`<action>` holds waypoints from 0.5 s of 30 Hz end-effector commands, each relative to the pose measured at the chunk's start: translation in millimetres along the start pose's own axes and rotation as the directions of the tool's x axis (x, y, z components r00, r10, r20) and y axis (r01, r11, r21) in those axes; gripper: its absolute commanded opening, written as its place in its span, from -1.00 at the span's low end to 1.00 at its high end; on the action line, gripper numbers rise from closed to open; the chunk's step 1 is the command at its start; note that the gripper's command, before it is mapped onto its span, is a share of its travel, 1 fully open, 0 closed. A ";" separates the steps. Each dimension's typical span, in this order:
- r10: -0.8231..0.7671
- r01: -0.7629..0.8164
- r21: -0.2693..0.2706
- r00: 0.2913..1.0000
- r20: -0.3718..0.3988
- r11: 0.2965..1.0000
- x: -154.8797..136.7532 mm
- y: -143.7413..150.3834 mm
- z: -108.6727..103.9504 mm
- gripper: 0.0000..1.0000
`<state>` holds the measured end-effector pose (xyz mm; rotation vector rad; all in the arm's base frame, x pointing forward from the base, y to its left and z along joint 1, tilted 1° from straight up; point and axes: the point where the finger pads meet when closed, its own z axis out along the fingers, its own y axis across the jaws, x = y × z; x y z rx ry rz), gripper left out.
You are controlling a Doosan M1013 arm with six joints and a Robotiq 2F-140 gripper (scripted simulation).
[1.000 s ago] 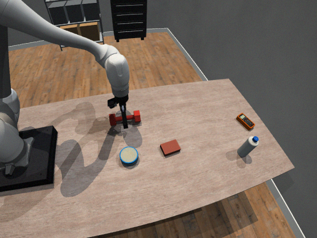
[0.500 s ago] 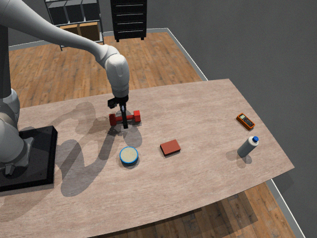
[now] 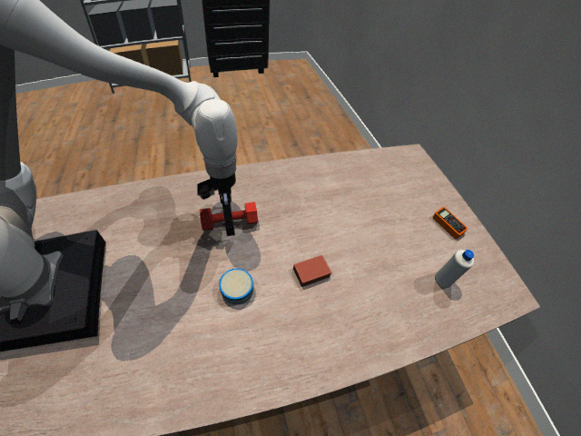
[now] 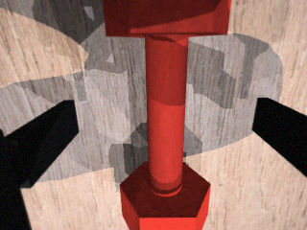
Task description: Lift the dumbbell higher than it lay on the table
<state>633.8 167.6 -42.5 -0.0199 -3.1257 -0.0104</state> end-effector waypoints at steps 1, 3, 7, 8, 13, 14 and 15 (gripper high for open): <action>0.000 0.000 -0.001 1.000 0.001 1.000 -0.5 0.2 -0.8 1.00; 0.000 0.000 -0.001 1.000 0.001 1.000 -0.5 0.2 -0.8 -0.80; 0.000 0.000 -0.001 1.000 0.001 1.000 -0.5 0.2 -0.8 -0.80; 0.000 0.000 -0.001 1.000 0.001 1.000 -0.5 0.2 -0.8 -0.80; 0.000 0.000 -0.001 1.000 0.001 1.000 -0.5 0.2 -0.8 -0.80; 0.000 0.000 -0.001 1.000 0.001 1.000 -0.5 0.2 -0.8 -0.80; 0.000 0.000 -0.001 1.000 0.001 1.000 -0.5 0.2 -0.8 -0.80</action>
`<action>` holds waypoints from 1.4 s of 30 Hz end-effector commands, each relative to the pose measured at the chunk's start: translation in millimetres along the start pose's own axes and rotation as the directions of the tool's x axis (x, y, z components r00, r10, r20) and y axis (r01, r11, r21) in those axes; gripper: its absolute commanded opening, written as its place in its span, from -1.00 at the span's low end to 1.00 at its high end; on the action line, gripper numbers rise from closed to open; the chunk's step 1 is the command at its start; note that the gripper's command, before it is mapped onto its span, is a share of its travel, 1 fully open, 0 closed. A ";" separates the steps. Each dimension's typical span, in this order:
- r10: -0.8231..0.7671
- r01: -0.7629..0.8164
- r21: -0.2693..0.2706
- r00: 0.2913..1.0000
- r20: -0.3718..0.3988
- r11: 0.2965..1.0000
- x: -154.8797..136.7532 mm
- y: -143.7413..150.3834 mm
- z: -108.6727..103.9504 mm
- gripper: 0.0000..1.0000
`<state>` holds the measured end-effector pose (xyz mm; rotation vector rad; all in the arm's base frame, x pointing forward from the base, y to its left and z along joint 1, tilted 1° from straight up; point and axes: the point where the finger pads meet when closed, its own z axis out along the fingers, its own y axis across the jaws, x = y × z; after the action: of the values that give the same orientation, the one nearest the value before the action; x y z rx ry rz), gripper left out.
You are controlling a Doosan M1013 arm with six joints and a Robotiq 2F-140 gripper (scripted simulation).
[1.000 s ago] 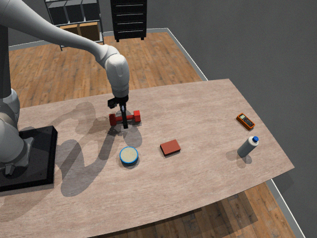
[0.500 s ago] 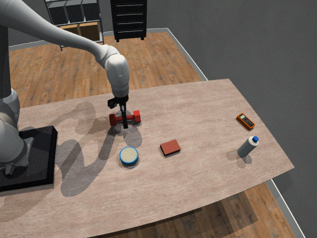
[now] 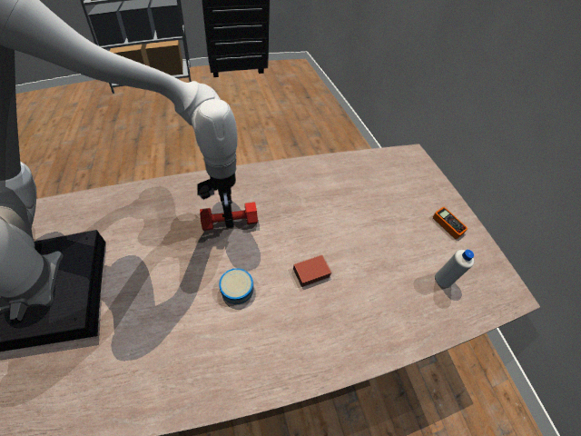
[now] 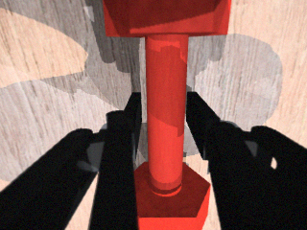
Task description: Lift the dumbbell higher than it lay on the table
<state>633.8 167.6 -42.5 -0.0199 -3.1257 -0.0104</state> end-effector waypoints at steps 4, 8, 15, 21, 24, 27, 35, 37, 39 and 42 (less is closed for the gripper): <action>0.000 0.000 -0.001 1.000 0.001 1.000 -0.5 0.2 -0.8 -0.80; 0.000 0.000 -0.001 1.000 0.001 1.000 -0.5 0.2 -0.8 -0.80; 0.000 0.000 -0.001 1.000 0.001 1.000 -0.6 0.2 -2.1 -0.80; 0.000 0.000 -0.001 1.000 0.001 1.000 -0.7 0.3 -5.9 -0.80; 0.000 0.000 -0.001 1.000 0.001 1.000 -0.8 0.3 -9.6 -0.80; 0.000 0.000 -0.001 1.000 0.001 1.000 -1.0 0.3 -14.6 -0.80; 0.000 0.000 -0.001 1.000 0.002 1.000 -1.1 0.4 -27.8 -0.80; 0.000 0.000 -0.001 1.000 0.002 1.000 -1.1 0.3 -33.1 -0.80; 0.000 0.000 -0.001 1.000 0.002 1.000 -1.0 0.3 -38.8 -0.80; 0.000 0.000 -0.001 1.000 0.002 1.000 -1.1 0.3 -47.8 -0.80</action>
<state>634.9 167.5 -5.3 -0.0199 -3.1261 -0.0106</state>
